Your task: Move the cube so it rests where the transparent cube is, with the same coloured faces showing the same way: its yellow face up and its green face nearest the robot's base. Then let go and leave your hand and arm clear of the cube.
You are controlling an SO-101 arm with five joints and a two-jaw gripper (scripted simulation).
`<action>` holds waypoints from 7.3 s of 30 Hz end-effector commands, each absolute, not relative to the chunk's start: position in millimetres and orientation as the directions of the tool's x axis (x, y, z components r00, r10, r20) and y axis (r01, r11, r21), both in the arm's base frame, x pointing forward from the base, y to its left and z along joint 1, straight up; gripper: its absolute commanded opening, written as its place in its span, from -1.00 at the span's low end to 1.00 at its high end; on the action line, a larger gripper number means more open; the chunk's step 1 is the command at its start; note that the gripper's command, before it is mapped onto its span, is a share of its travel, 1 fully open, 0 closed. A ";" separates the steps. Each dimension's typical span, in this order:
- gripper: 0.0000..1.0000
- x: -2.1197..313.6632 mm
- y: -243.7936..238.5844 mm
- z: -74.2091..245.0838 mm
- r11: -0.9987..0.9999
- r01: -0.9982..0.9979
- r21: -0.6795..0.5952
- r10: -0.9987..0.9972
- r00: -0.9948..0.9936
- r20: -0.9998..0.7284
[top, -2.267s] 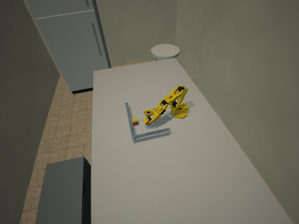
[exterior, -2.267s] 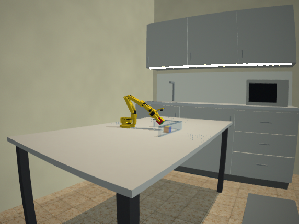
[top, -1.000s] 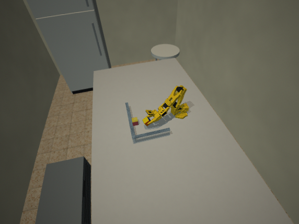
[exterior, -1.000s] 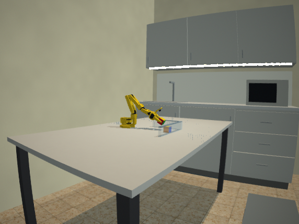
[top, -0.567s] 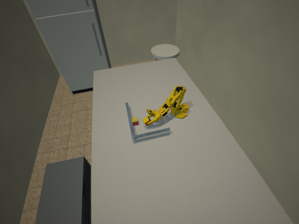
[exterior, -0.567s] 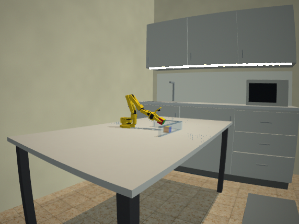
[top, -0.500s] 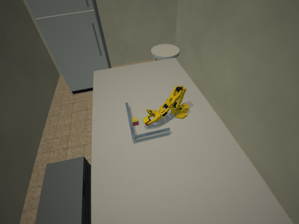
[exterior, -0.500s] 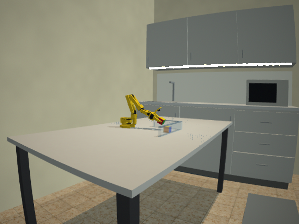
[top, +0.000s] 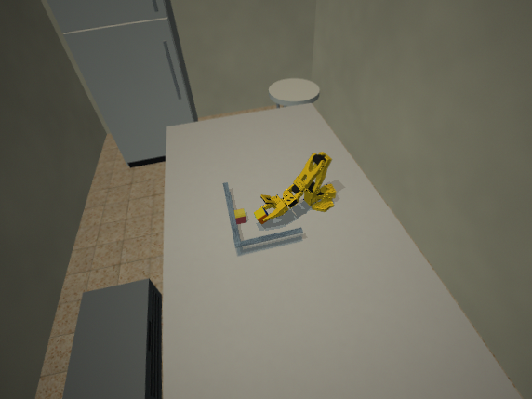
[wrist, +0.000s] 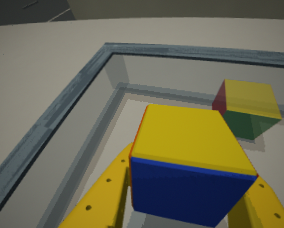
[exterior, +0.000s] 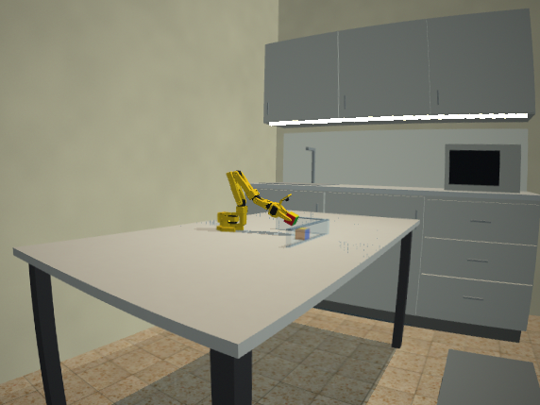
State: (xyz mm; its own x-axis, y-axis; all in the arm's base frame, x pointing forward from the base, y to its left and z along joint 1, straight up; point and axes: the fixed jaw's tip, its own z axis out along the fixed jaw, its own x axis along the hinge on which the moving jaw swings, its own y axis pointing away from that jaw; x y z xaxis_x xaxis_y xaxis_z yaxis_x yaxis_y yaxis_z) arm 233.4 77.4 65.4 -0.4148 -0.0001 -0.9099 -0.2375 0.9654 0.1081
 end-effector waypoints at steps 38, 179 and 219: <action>-0.56 236.8 80.6 64.2 0.962 -0.247 0.118 0.016 -0.381 -0.925; -0.30 222.0 76.1 64.8 0.964 -0.249 0.095 -0.022 -0.430 -0.903; -0.30 194.1 67.5 79.8 0.964 -0.257 0.073 -0.051 -0.444 -0.895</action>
